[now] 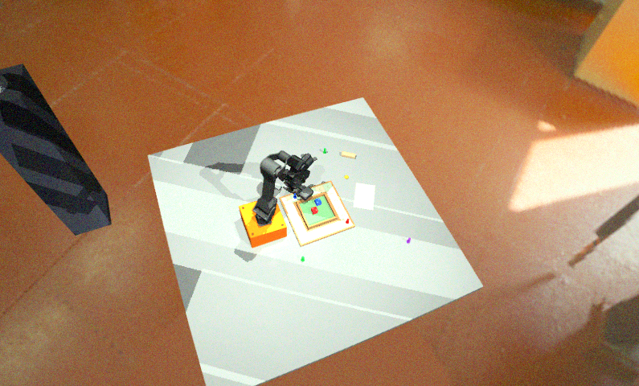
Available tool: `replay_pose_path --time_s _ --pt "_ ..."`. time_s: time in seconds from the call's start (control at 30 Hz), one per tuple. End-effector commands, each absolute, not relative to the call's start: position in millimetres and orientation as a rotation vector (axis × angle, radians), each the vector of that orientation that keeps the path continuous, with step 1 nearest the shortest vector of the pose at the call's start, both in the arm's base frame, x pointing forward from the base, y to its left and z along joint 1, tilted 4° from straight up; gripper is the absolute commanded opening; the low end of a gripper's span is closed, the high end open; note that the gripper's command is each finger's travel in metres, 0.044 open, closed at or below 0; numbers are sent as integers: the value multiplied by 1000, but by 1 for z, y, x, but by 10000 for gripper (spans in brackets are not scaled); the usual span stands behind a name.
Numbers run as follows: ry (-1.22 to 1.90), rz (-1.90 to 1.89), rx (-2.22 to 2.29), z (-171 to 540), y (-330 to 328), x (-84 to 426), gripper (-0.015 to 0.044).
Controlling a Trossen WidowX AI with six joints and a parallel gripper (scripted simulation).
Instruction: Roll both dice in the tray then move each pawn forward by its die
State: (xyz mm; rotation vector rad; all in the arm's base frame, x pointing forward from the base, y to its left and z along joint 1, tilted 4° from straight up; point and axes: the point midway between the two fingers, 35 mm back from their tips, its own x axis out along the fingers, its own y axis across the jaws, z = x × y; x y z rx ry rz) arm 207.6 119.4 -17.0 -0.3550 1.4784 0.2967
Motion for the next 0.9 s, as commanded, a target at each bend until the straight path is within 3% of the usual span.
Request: replay_pose_path --time_s 0.0,0.3,0.5,0.87 --pt "1484 295 -364 -26 117 206 200" --pt "1484 295 -364 -38 116 206 200" --pt "1484 295 -364 -38 116 206 43" --pt "1484 295 -364 -33 117 207 0"
